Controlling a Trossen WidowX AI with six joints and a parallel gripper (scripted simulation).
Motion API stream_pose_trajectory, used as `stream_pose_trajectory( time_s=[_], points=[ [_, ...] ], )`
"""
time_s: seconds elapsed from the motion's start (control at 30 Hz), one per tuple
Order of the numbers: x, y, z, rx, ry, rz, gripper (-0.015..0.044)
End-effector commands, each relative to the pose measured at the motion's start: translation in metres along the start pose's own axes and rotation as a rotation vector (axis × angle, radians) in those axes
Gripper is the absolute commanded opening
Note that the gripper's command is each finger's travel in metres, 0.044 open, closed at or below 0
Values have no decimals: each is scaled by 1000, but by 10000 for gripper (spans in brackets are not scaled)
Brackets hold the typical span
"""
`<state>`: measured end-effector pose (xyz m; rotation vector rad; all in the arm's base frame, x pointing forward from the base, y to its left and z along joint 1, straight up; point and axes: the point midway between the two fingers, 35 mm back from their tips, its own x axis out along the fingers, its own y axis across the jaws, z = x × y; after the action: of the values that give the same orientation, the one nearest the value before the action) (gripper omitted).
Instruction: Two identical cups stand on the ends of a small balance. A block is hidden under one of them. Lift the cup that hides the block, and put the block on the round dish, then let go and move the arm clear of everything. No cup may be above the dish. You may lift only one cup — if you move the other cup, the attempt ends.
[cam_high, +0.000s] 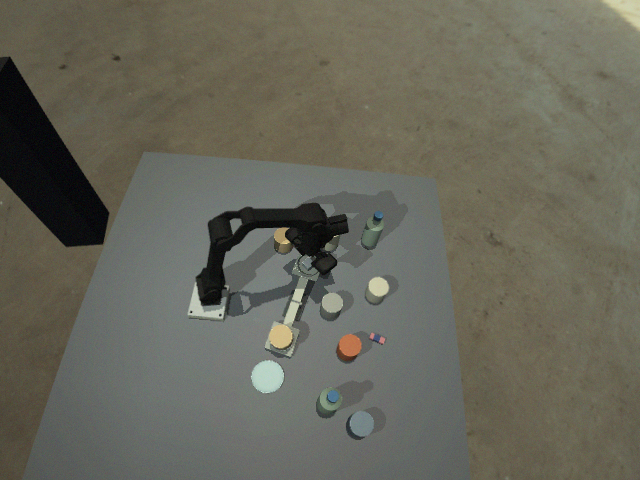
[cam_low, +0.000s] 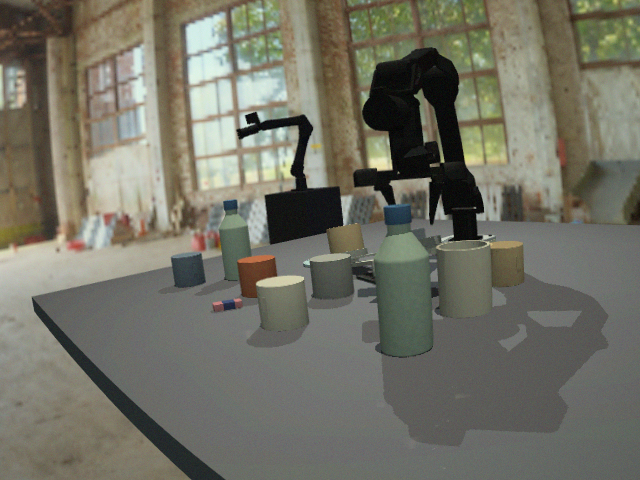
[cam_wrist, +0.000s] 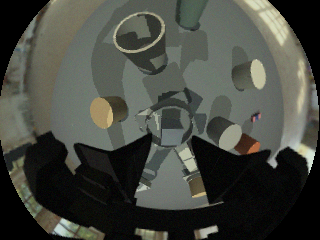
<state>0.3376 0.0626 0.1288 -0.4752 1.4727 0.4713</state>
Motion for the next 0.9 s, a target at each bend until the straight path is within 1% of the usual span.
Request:
stream_pose_trajectory(
  time_s=[0.0,0.47,0.6,0.83,0.87],
  points=[
    [7,0,-1,5,5,1,260],
    [27,1,-2,5,5,1,260],
    [27,1,-2,5,5,1,155],
    [27,1,-2,5,5,1,108],
    [27,1,-2,5,5,1,82]
  ],
)
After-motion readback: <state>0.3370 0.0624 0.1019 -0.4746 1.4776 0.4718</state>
